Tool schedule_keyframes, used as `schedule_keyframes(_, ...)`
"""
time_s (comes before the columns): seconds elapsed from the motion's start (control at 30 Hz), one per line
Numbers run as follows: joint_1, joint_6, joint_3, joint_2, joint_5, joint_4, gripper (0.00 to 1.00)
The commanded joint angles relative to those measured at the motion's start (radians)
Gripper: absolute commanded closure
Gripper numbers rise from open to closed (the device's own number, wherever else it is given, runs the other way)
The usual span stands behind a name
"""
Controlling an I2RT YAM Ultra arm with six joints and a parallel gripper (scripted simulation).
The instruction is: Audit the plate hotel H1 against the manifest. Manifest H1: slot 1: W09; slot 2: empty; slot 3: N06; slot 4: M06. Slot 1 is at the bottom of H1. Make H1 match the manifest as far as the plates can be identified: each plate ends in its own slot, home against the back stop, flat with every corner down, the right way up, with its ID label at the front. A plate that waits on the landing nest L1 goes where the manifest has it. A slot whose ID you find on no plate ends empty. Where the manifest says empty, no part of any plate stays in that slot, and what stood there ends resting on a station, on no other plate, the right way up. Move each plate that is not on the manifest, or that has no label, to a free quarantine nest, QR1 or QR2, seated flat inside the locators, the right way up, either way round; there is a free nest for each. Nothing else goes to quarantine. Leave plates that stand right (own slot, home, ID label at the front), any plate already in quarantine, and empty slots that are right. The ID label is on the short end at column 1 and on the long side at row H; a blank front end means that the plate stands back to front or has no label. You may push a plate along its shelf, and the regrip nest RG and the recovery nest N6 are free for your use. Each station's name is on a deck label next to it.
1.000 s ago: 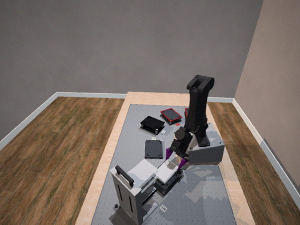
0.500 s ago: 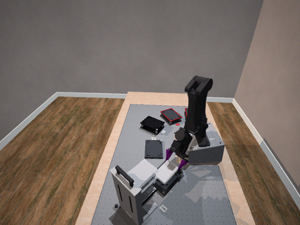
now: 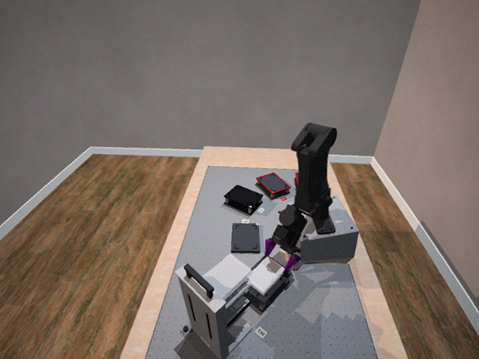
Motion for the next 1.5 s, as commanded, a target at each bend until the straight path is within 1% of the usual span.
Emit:
schedule_keyframes(0.0,-0.001,-0.003,0.001,0.008,-0.002,0.049,0.14)
schedule_keyframes(0.77,-0.008,-0.007,-0.007,0.131,-0.008,0.18,0.14)
schedule_keyframes(0.8,-0.009,-0.008,-0.008,0.154,-0.009,0.204,0.07)
schedule_keyframes(1.27,-0.009,-0.008,-0.008,0.155,-0.009,0.205,0.07)
schedule_keyframes(1.3,-0.009,-0.008,-0.008,0.156,-0.009,0.205,0.0)
schedule_keyframes(1.47,-0.009,-0.008,-0.008,0.156,-0.009,0.206,0.0)
